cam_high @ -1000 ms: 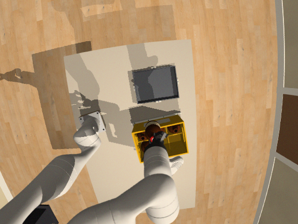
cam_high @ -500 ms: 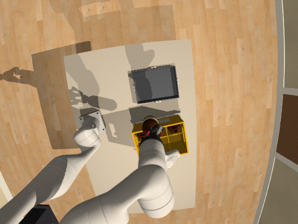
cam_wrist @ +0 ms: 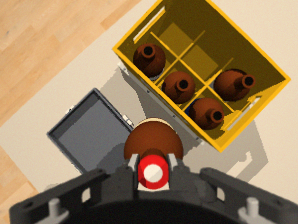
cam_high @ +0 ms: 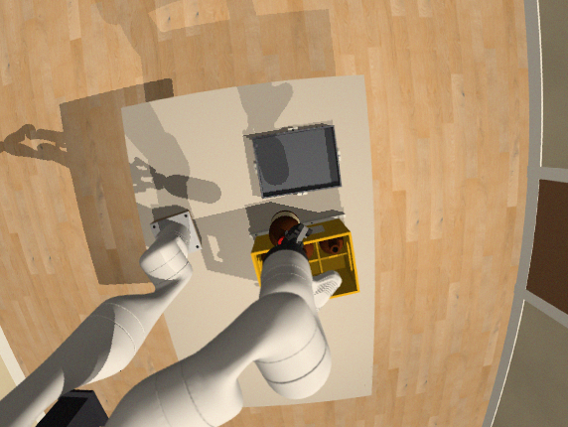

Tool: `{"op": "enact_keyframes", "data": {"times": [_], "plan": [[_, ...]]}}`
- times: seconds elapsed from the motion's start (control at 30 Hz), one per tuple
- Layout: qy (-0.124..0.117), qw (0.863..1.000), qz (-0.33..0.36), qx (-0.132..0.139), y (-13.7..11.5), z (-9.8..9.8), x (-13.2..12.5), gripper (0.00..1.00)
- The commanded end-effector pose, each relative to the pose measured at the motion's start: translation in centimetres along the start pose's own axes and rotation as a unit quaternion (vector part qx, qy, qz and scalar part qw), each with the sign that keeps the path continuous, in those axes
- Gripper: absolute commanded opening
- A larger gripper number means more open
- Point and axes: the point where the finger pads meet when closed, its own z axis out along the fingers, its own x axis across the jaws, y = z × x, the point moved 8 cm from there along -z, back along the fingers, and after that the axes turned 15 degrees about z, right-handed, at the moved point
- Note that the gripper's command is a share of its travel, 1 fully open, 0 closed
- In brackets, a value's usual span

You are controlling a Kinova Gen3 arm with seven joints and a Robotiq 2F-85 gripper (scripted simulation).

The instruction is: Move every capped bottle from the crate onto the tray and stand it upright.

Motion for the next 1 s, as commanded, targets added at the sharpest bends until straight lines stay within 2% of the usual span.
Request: {"op": "enact_keyframes", "data": {"times": [0.0, 0.97], "plan": [[0.000, 1.000, -0.002, 0.000, 0.4, 0.0, -0.3, 0.00], [-0.001, 1.000, -0.002, 0.000, 4.4, 0.1, -3.2, 0.00]]}}
